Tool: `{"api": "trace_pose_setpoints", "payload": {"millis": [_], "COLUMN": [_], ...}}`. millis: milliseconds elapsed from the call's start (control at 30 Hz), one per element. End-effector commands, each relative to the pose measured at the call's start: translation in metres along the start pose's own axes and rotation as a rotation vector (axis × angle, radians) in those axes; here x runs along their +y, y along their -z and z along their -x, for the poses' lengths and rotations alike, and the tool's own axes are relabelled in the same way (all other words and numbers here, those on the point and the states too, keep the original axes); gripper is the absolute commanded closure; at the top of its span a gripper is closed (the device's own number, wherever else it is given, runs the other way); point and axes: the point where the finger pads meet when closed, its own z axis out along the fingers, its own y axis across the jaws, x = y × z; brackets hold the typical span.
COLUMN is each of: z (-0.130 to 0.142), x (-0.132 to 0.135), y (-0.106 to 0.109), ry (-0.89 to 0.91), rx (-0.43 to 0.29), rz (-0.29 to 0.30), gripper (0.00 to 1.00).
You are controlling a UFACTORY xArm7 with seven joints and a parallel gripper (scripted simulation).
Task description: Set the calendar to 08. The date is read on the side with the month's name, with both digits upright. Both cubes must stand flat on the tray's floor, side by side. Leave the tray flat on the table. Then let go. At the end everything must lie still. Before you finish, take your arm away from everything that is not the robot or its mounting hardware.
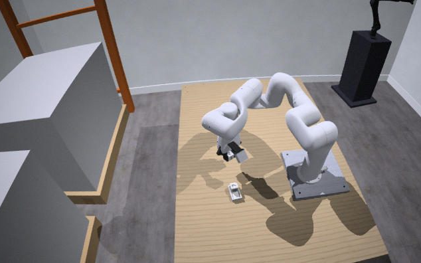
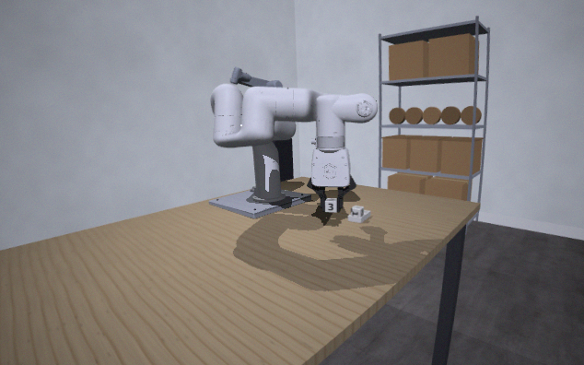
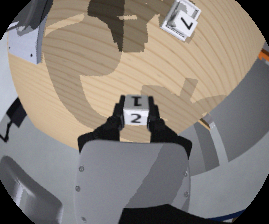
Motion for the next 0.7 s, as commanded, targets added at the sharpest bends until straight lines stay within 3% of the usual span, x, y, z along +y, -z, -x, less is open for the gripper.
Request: {"api": "trace_pose_setpoints", "payload": {"millis": [0, 667], "z": [0.0003, 0.0001], "x": [0.0002, 0.0001], "y": [0.027, 0.0336], "ry": [-0.001, -0.033], "rx": [-0.001, 0.0], "rz": [0.001, 0.0], "gripper": [0.71, 0.71]}}
